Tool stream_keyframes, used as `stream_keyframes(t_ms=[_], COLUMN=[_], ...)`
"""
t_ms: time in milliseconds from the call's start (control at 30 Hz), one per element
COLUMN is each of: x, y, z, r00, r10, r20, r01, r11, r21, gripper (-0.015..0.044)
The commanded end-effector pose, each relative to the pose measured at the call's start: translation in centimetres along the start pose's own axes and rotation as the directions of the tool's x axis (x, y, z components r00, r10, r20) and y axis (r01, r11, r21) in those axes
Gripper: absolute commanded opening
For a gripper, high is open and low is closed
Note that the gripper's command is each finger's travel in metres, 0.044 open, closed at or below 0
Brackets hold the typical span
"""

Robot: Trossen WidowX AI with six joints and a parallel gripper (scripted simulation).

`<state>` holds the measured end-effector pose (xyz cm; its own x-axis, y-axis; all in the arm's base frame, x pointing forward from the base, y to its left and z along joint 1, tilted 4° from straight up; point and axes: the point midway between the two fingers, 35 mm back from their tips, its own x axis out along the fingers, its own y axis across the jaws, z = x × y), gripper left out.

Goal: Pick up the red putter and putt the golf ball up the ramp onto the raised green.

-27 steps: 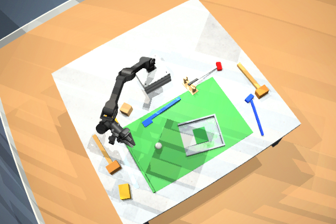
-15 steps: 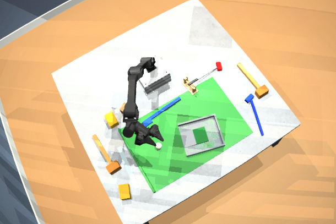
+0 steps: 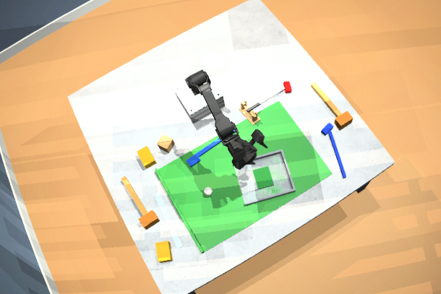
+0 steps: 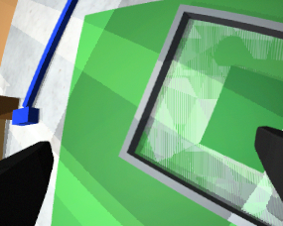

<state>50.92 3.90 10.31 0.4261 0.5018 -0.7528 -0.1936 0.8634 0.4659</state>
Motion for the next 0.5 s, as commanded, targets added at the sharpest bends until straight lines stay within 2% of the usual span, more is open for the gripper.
stream_keyframes(t_ms=[0,233,400,467], x=[2.9,6.4,6.9,6.6], y=[4.3,11.8,15.1,15.9], z=[-3.9,-13.6,-20.8,-23.7], r00=[0.993,0.941,0.884,0.856], r10=[-0.018,-0.103,-0.198,-0.241], r20=[-0.117,-0.322,-0.424,-0.457], r01=[-0.005,-0.104,-0.228,-0.301], r11=[0.981,0.817,0.608,0.486], r21=[-0.191,-0.567,-0.761,-0.82], gripper=[0.044,0.044,0.044,0.044])
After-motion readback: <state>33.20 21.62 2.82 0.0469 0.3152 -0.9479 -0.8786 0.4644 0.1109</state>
